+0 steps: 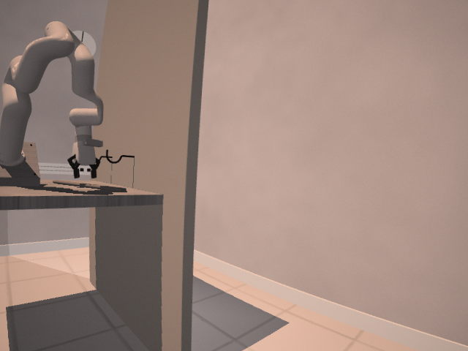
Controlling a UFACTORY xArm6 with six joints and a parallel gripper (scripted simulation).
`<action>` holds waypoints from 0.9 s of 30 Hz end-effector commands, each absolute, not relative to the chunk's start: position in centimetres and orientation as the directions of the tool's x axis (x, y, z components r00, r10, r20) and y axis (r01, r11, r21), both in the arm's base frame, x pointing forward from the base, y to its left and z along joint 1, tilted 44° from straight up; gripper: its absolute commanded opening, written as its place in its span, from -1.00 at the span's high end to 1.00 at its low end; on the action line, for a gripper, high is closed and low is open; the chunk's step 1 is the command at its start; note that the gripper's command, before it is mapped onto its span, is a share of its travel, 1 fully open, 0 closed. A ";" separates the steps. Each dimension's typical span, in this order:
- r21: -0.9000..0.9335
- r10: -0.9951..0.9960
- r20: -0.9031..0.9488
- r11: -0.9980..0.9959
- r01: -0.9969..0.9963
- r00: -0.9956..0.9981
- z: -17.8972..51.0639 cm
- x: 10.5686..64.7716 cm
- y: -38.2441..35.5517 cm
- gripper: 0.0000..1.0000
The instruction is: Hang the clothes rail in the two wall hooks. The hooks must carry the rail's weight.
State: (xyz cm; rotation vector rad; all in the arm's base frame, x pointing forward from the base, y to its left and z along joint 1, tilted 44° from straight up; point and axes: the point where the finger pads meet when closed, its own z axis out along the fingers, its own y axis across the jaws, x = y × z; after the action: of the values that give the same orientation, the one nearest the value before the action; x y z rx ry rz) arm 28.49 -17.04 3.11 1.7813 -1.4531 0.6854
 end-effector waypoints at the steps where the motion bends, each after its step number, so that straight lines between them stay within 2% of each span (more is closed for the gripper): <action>1: 0.199 -0.588 0.778 -0.101 -0.975 0.220 2.9 28.6 -17.3 -1.00; 27: 0.200 -0.588 0.778 -0.101 -0.975 0.220 1.8 28.4 -18.3 -1.00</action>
State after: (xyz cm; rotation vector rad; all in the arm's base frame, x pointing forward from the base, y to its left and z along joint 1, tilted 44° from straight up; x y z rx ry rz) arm 28.35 -18.15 1.95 1.7813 -1.4530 0.6851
